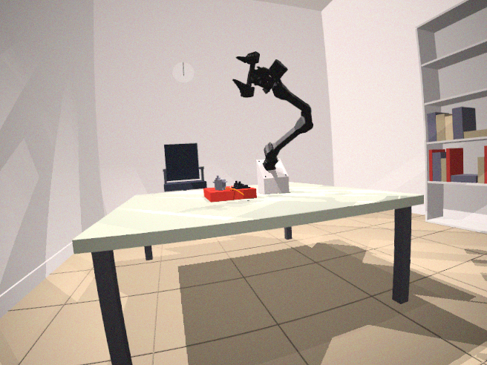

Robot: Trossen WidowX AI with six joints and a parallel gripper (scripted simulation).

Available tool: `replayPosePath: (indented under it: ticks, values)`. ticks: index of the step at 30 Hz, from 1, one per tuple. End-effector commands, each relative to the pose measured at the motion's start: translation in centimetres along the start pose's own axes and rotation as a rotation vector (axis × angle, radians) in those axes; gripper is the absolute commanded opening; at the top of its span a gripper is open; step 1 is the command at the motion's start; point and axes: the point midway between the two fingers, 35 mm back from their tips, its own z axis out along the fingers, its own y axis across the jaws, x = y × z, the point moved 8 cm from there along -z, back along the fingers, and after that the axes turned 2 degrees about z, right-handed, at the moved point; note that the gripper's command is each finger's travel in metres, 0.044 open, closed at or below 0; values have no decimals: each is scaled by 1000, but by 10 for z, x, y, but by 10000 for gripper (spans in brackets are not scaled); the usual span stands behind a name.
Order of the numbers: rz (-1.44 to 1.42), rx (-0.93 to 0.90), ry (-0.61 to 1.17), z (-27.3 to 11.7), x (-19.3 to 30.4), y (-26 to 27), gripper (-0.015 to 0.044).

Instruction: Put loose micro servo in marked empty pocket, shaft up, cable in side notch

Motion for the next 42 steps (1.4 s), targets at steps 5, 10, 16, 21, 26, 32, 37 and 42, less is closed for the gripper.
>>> replayPosePath:
  ticks: [5,10,16,21,26,32,37,42]
  values:
    - [199,-148,114,22,39,31,440]
    - [300,-214,191,30,61,48,440]
    - [438,-298,286,37,86,71,440]
    - [556,-361,371,42,106,90,440]
    - [671,-416,467,44,127,109,440]
    - [808,-471,584,44,150,131,440]
    - [924,-513,686,42,167,150,440]
    - [1040,-545,793,38,183,168,440]
